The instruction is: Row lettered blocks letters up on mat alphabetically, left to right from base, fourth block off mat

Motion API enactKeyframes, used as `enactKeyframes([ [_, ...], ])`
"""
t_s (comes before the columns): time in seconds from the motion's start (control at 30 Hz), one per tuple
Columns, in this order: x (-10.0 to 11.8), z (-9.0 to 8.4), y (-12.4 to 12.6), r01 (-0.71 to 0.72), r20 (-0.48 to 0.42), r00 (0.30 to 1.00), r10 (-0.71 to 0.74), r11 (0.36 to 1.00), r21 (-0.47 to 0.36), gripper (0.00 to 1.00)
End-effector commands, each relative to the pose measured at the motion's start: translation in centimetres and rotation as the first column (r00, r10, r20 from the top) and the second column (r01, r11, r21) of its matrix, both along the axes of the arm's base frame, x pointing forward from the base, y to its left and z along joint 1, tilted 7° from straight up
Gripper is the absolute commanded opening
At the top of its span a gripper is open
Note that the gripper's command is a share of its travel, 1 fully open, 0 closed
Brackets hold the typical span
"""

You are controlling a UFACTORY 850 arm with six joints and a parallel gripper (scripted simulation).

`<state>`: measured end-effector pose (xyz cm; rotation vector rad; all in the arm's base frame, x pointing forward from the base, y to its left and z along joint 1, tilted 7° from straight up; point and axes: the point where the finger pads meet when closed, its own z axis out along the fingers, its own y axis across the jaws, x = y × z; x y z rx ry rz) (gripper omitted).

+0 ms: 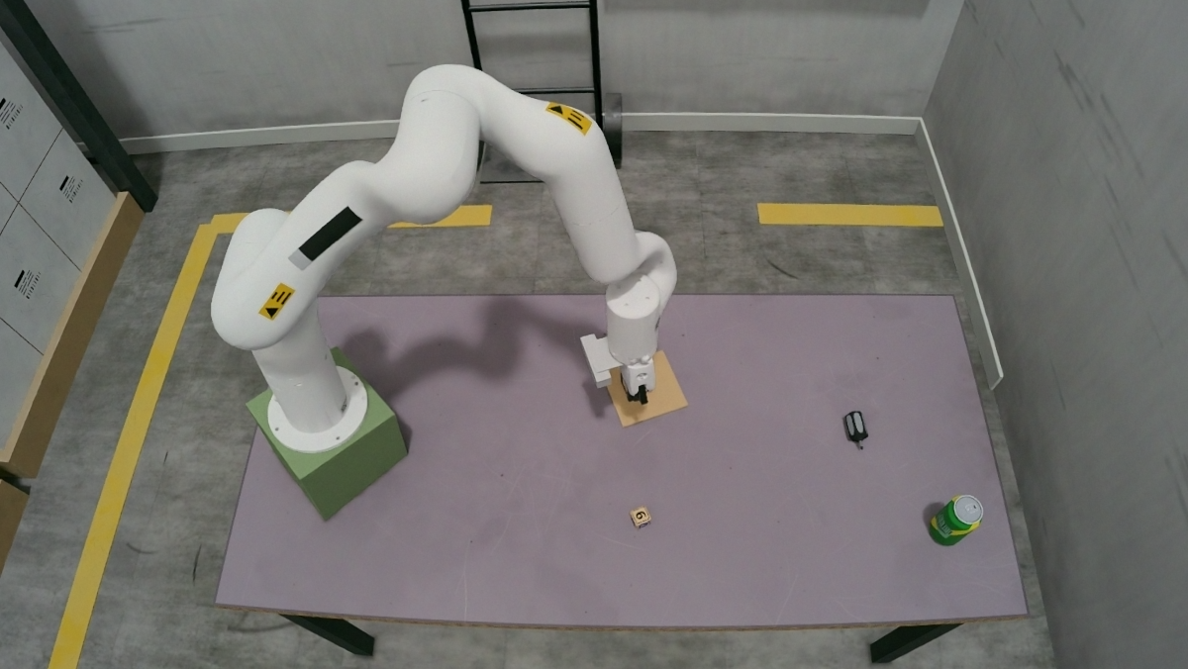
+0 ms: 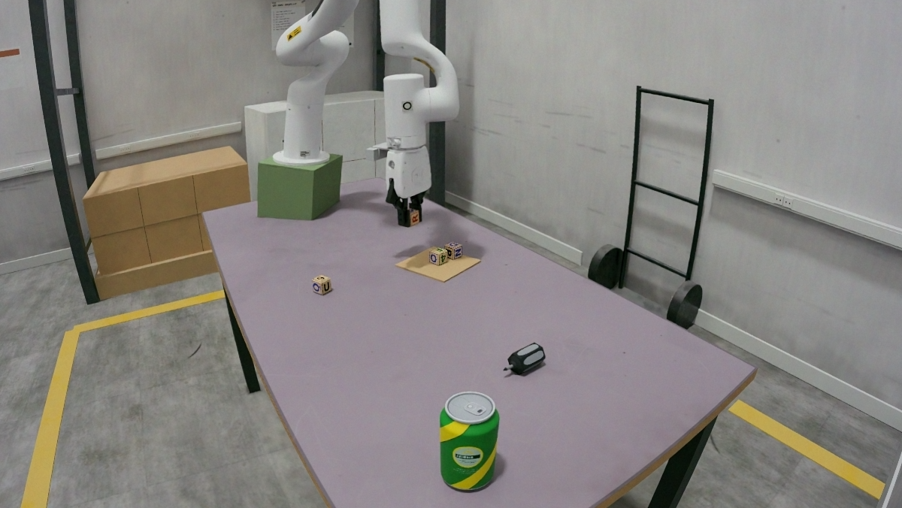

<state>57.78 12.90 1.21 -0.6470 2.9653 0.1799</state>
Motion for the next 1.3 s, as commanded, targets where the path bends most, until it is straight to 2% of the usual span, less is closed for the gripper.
enactKeyframes([
  [0.0, 0.4, 0.2, 0.2, -0.136, 0.029, 0.990, 0.136, 0.991, 0.002, 0.28],
  [0.3, 1.1, 0.3, 0.5, -0.432, 0.061, 0.899, 0.434, 0.901, -0.044, 0.28],
  [0.37, 1.1, 0.3, 0.5, -0.432, 0.061, 0.899, 0.434, 0.901, -0.044, 0.28],
  [0.43, 1.3, 0.4, 0.6, -0.533, 0.068, 0.841, 0.537, 0.844, -0.064, 0.28],
  [0.5, 1.4, 0.4, 0.7, -0.571, 0.070, 0.815, 0.575, 0.818, -0.072, 0.28],
  [0.63, 1.7, 0.5, 0.8, -0.680, 0.073, 0.723, 0.687, 0.727, -0.098, 0.28],
  [0.87, 2.3, 0.6, 1.0, -0.831, 0.069, 0.534, 0.843, 0.538, -0.140, 0.28],
  [0.93, 2.3, 0.6, 1.0, -0.831, 0.069, 0.534, 0.843, 0.538, -0.140, 0.28],
  [1.03, 2.6, 0.7, 1.1, -0.892, 0.062, 0.417, 0.907, 0.421, -0.162, 0.28],
  [1.27, 3.1, 0.8, 1.3, -0.954, 0.044, 0.224, 0.974, 0.229, -0.193, 0.28],
])
